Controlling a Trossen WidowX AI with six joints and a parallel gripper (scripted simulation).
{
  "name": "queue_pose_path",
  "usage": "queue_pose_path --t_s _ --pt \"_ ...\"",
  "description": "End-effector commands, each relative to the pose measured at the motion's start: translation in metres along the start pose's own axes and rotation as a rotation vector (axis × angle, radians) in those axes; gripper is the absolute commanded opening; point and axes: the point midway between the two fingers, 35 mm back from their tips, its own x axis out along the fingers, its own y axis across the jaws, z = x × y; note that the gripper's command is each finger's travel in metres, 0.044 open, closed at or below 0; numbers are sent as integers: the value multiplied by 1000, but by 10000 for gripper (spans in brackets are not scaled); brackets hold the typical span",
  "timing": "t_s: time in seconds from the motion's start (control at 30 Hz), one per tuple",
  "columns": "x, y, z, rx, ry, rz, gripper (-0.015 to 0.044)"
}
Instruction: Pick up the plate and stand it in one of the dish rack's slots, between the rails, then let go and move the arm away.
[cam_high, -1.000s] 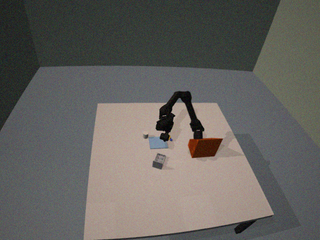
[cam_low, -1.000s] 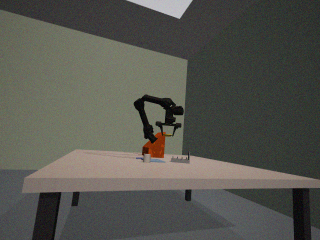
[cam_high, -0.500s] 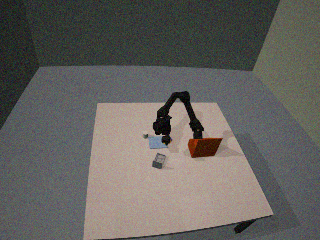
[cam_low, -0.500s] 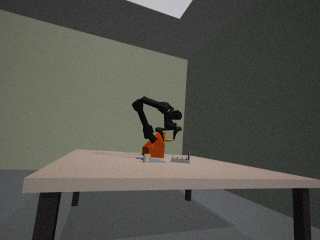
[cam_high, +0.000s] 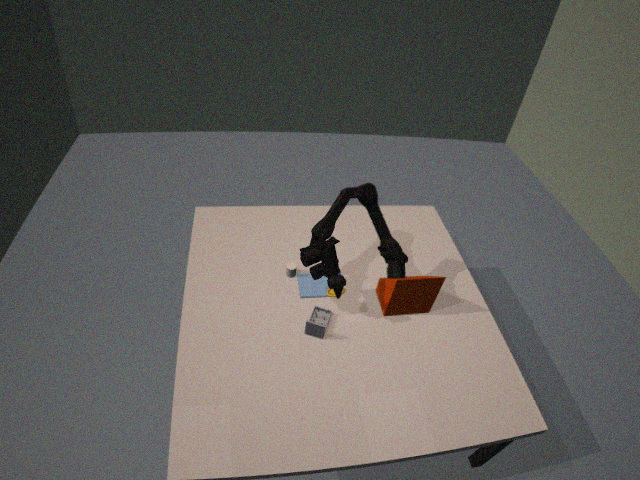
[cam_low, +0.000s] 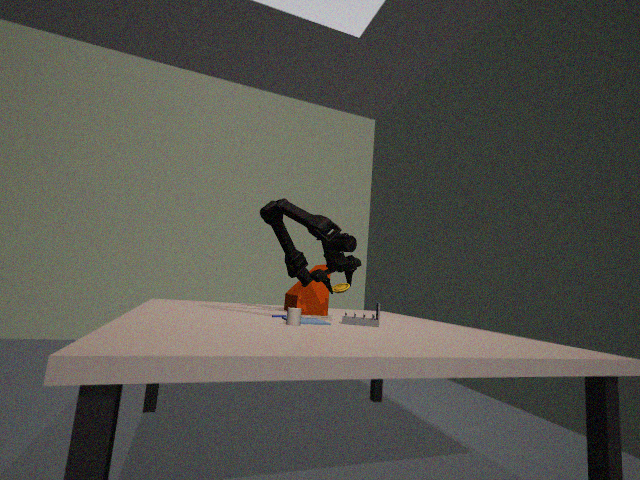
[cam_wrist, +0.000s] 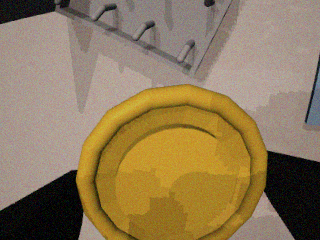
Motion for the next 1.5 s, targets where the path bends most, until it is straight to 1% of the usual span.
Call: queue_pose_path --t_s 0.0,0.33,0.7,1.1,1.47 --pt "8 0 0 -70 10 66 0" --pt "25 -1 3 -254 -16 239 0" --pt "39 -3 7 -453 -121 409 0" --pt "49 -8 13 -664 -316 544 0" --pt "54 -16 18 -846 -553 598 0"
